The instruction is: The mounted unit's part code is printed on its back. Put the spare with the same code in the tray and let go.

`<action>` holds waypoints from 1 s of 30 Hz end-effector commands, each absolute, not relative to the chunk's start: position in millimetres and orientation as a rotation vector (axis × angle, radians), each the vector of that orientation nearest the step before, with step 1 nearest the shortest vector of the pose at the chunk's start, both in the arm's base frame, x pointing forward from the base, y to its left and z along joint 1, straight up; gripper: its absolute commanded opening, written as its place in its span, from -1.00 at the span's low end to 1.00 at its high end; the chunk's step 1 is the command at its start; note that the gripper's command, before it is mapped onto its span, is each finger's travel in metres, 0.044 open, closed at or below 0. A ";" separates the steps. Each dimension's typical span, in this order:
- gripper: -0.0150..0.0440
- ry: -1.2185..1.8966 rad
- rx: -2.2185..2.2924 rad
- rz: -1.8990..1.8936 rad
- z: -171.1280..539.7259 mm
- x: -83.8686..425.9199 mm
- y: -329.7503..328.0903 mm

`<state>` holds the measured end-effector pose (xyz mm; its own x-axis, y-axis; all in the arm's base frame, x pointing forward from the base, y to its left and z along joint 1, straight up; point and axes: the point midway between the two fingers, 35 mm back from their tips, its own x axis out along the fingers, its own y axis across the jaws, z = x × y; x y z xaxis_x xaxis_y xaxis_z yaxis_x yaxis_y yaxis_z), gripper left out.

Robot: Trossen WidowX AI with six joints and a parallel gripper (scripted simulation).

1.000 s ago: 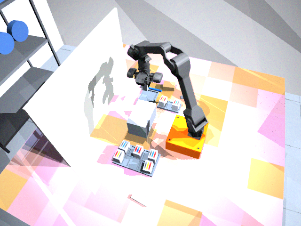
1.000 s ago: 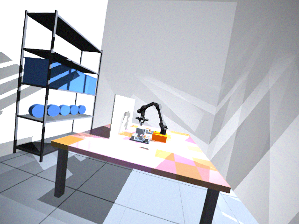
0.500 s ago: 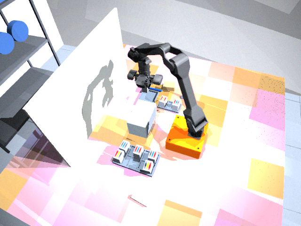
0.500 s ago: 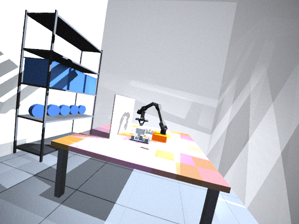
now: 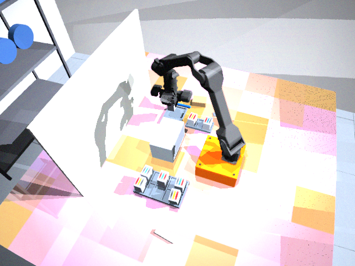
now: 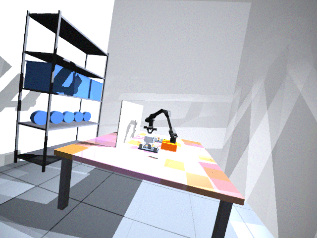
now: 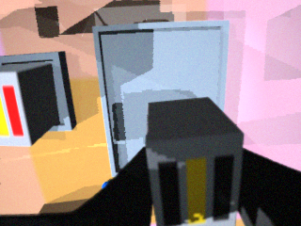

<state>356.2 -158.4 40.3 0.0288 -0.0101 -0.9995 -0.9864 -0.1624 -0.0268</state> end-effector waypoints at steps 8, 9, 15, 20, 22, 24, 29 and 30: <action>-0.49 1.114 -1.356 1.305 30.0 355.3 -158.2; -0.49 1.114 -1.356 1.305 29.1 355.2 -158.2; -0.49 1.114 -1.356 1.305 23.5 354.6 -158.0; -0.49 1.114 -1.356 1.305 18.9 354.1 -157.7; -0.49 1.114 -1.356 1.305 17.1 353.9 -157.6; -0.49 1.114 -1.356 1.305 15.3 353.7 -157.5; -0.49 1.114 -1.356 1.305 10.7 353.0 -157.2; -0.49 1.114 -1.356 1.305 9.8 352.9 -157.2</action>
